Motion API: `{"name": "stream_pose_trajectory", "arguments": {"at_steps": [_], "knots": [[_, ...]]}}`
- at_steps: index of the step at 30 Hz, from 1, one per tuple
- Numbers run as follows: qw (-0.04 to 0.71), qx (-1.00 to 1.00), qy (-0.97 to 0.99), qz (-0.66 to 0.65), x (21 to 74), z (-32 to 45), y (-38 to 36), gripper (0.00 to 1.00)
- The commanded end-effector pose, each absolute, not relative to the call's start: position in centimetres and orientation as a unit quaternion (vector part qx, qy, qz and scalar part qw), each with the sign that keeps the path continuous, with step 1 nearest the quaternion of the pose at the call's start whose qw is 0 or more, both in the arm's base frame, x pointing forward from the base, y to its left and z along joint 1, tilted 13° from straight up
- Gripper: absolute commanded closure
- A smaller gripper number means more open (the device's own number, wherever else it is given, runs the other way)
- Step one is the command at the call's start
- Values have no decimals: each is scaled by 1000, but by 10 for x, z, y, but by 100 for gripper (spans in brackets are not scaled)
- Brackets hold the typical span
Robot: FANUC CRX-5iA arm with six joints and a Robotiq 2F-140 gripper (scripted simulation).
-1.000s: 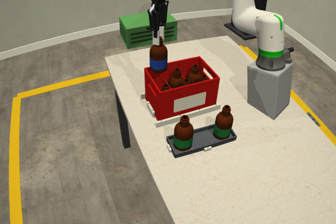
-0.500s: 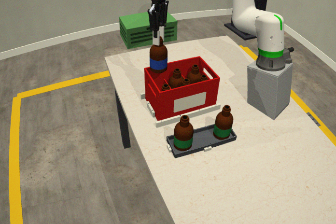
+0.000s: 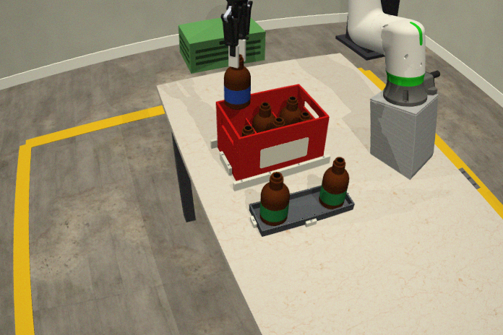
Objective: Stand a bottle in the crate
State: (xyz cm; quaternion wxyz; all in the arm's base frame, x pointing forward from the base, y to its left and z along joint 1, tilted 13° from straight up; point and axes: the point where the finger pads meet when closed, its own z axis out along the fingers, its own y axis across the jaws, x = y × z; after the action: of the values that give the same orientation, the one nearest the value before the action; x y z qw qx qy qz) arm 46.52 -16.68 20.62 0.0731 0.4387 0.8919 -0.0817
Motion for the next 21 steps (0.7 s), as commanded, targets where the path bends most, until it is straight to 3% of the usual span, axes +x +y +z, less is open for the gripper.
{"name": "stream_pose_trajectory", "arguments": {"at_steps": [1, 21], "knots": [[73, 439, 892, -82, 465, 206, -167, 100], [73, 439, 892, -82, 466, 202, -168, 100]]}}
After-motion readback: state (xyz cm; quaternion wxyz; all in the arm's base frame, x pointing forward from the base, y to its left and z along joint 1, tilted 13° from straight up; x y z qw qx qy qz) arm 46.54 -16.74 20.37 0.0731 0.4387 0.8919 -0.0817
